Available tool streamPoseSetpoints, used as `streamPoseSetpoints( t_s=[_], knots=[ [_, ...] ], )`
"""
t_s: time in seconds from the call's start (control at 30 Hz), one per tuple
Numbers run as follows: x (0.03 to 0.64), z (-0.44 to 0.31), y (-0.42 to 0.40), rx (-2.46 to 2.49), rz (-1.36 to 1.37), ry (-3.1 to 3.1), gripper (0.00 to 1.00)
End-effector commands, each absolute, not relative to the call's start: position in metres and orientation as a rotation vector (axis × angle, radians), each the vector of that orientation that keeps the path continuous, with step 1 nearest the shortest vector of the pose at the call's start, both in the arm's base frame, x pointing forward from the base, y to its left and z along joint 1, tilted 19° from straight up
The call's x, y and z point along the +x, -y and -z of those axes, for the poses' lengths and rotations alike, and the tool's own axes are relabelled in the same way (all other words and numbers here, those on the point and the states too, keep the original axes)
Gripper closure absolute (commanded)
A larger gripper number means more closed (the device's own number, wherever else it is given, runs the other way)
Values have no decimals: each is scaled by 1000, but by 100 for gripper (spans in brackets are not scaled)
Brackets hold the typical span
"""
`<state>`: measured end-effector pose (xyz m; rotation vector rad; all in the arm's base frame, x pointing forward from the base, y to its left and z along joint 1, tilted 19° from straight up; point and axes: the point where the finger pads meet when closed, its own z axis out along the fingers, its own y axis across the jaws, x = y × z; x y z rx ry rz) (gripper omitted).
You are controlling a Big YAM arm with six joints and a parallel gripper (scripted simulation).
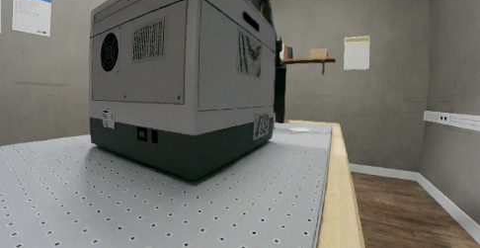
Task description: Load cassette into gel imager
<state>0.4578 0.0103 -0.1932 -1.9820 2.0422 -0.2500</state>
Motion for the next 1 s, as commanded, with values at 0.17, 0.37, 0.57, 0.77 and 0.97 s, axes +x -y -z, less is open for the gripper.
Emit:
streamPoseSetpoints(
  t_s=[0.17, 0.37, 0.57, 0.77, 0.97],
  knots=[
    [460, 191, -10, -1980, 253, -2041, 69],
    [460, 191, -10, -1980, 253, -2041, 69],
    [461, 181, -10, -1978, 259, -2037, 69],
    [456, 174, -7, -1980, 257, -2041, 69],
    [455, 169, -5, -1980, 258, -2042, 69]
  ],
)
